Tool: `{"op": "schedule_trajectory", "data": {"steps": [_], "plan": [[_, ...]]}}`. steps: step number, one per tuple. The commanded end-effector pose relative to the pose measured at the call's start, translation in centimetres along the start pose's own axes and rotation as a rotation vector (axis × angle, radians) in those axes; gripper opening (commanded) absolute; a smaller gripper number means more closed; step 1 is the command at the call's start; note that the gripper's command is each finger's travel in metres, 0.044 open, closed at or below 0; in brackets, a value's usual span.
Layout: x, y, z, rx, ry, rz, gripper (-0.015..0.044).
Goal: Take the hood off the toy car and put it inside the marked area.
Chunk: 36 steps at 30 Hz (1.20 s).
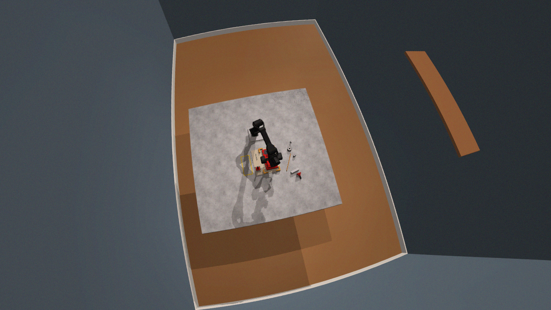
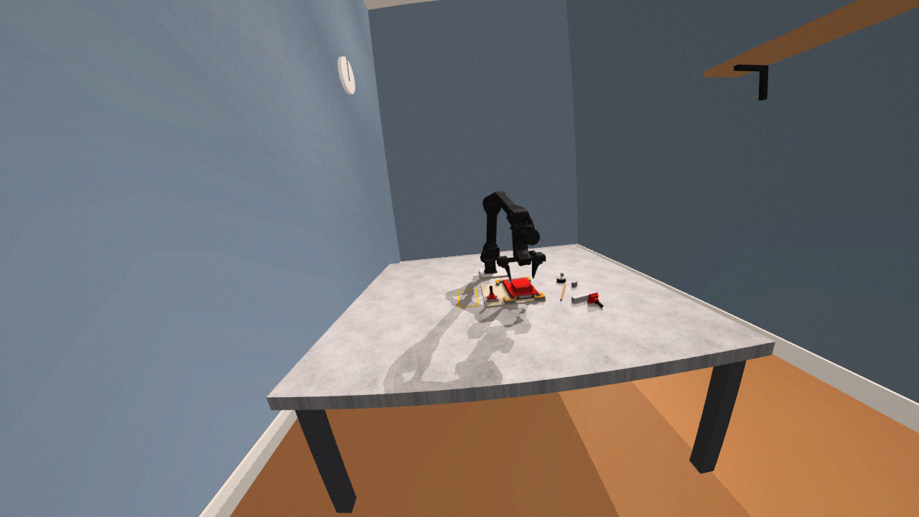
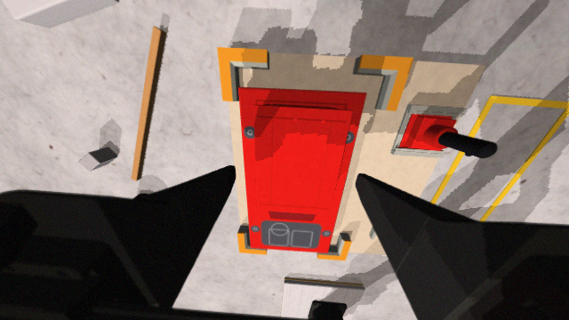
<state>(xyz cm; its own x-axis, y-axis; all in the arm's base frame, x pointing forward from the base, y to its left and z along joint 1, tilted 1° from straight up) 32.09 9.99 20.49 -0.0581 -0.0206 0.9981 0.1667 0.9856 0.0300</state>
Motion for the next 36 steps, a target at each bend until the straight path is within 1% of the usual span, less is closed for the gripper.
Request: {"op": "schedule_trajectory", "data": {"steps": [1, 36], "plan": [[-0.6, -0.1, 0.1, 0.000, 0.004, 0.008, 0.0440], [-2.3, -0.1, 0.1, 0.000, 0.004, 0.008, 0.0440]]}}
Point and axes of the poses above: the point midway between the two fingers, 35 mm back from their tips, its own x axis back along the fingers, its own y axis across the jaws, z = x × y, the point moved 10 cm from there along x, back along the fingers, and after that the axes turned 12 degrees about -x, right-handed, at the moved point
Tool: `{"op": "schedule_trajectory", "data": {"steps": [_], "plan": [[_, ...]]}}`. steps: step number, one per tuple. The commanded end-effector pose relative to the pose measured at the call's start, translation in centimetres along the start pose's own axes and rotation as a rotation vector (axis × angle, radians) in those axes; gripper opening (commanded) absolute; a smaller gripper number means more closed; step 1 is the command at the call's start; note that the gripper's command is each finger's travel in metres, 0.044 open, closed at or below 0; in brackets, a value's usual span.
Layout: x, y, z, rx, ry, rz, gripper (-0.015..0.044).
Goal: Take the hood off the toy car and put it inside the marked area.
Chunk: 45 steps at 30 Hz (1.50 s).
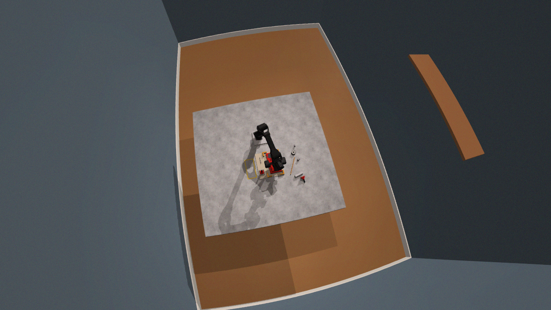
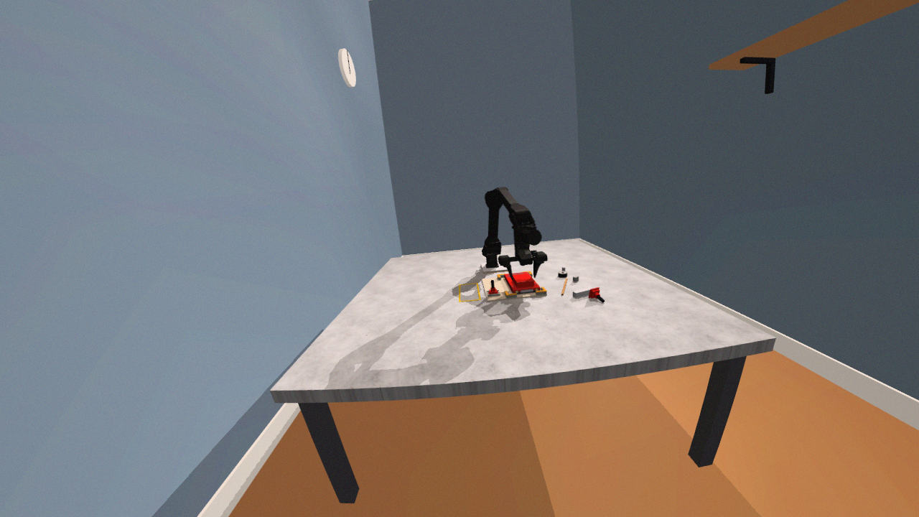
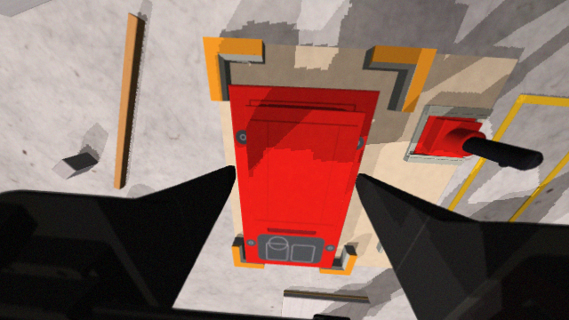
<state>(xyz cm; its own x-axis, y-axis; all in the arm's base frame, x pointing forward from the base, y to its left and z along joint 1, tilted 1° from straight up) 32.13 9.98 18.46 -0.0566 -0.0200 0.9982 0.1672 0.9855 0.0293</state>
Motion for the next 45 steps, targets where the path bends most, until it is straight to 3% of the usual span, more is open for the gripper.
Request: {"op": "schedule_trajectory", "data": {"steps": [1, 18, 21, 31, 42, 45], "plan": [[-0.4, -0.1, 0.1, 0.000, 0.003, 0.007, 0.0440], [-1.2, -0.1, 0.1, 0.000, 0.003, 0.007, 0.0440], [-0.9, 0.0, 0.0, 0.000, 0.000, 0.000, 0.0361], [-0.9, 0.0, 0.0, 0.000, 0.000, 0.000, 0.0295], [-0.3, 0.0, 0.0, 0.000, 0.000, 0.000, 0.0006], [-0.1, 0.0, 0.0, 0.000, 0.000, 0.000, 0.0000]]}}
Point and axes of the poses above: the point midway between the two fingers, 35 mm back from their tips, its own x axis back along the fingers, its own y axis across the jaws, z = x × y, the point moved 10 cm from there along x, back along the fingers, and after that the axes turned 12 degrees about -x, right-handed, at the moved point
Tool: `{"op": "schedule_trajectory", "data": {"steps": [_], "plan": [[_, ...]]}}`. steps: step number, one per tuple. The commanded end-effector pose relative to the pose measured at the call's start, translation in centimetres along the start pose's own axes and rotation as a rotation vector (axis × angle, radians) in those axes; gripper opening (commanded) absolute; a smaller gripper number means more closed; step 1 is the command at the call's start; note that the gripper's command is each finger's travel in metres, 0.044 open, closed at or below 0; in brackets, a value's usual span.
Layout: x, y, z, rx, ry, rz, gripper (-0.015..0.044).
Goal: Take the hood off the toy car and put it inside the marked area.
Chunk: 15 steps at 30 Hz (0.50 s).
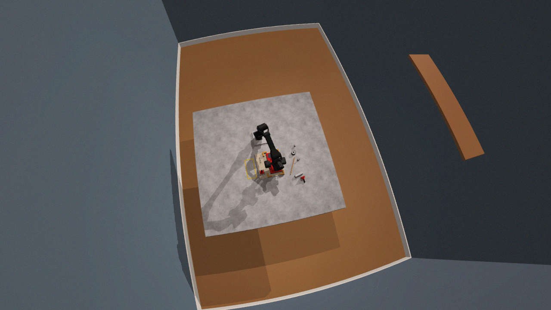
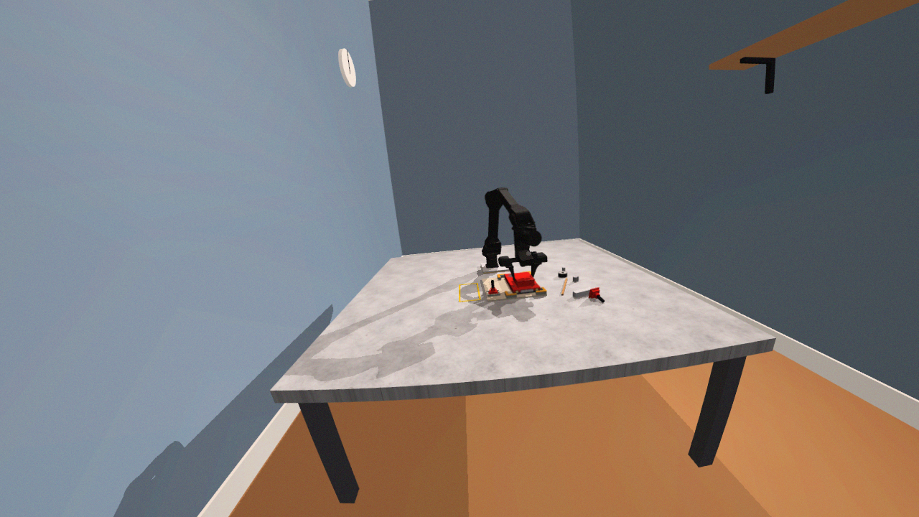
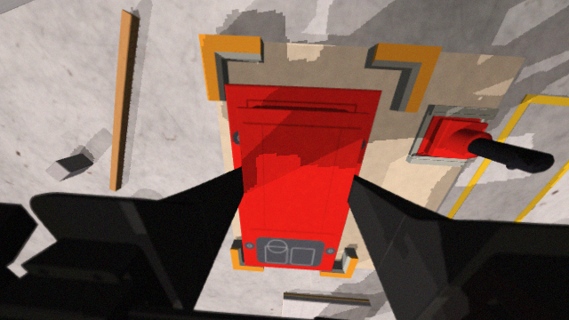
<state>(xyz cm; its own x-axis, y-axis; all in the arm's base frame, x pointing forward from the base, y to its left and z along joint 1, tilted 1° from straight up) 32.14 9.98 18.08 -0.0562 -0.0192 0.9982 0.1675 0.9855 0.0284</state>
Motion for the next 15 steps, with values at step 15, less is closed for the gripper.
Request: {"op": "schedule_trajectory", "data": {"steps": [15], "plan": [[1.22, 0.03, -0.04, 0.000, -0.001, -0.001, 0.0000]]}}
Point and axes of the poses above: the point midway between the two fingers, 35 mm back from their tips, its own x axis back along the fingers, its own y axis across the jaws, z = x × y, the point moved 10 cm from there along x, back along the fingers, and after that the axes turned 12 degrees about -x, right-handed, at the moved point
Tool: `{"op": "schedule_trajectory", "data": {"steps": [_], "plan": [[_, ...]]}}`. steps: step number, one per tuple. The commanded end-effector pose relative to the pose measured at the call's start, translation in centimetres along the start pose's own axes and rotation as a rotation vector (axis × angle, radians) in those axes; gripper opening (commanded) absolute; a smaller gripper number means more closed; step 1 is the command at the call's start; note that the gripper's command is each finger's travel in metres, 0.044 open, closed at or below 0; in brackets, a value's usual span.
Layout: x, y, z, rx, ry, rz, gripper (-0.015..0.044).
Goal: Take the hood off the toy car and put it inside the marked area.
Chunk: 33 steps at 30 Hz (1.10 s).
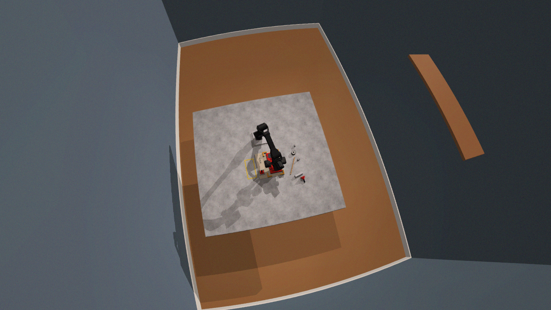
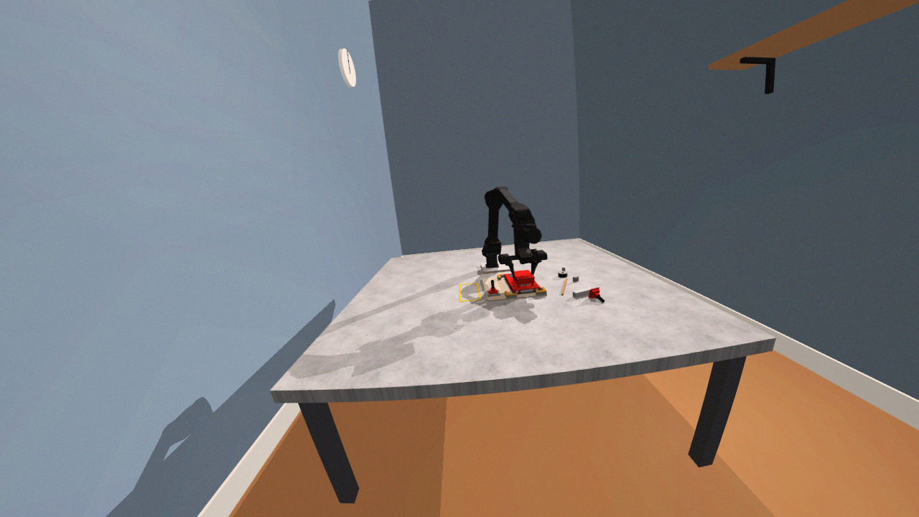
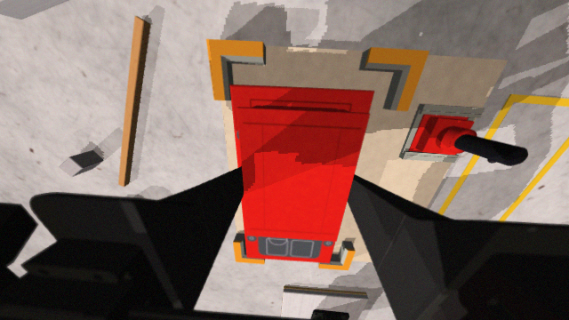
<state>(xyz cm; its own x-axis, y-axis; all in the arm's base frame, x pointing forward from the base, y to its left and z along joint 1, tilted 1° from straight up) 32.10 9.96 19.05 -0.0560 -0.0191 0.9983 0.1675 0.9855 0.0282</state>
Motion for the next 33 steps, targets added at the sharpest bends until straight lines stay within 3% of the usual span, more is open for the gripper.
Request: {"op": "schedule_trajectory", "data": {"steps": [1, 16, 28, 33], "plan": [[0.3, 0.0, 0.0, 0.000, -0.001, -0.001, 0.0000], [1.4, 0.0, 0.0, 0.000, -0.001, -0.001, 0.0000], [5.8, 0.0, 0.0, 0.000, -0.001, -0.001, 0.0000], [5.2, -1.2, -0.6, 0.000, -0.004, 0.000, 0.0000]]}}
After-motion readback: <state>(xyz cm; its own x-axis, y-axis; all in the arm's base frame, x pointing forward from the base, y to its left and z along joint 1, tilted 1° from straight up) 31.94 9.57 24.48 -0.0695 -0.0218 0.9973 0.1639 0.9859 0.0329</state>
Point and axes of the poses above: the point midway between the two fingers, 35 mm back from their tips, its own x axis back along the fingers, its own y axis across the jaws, z = x × y, the point moved 10 cm from there along x, back along the fingers, and after that the axes turned 12 degrees about -x, right-handed, at the moved point
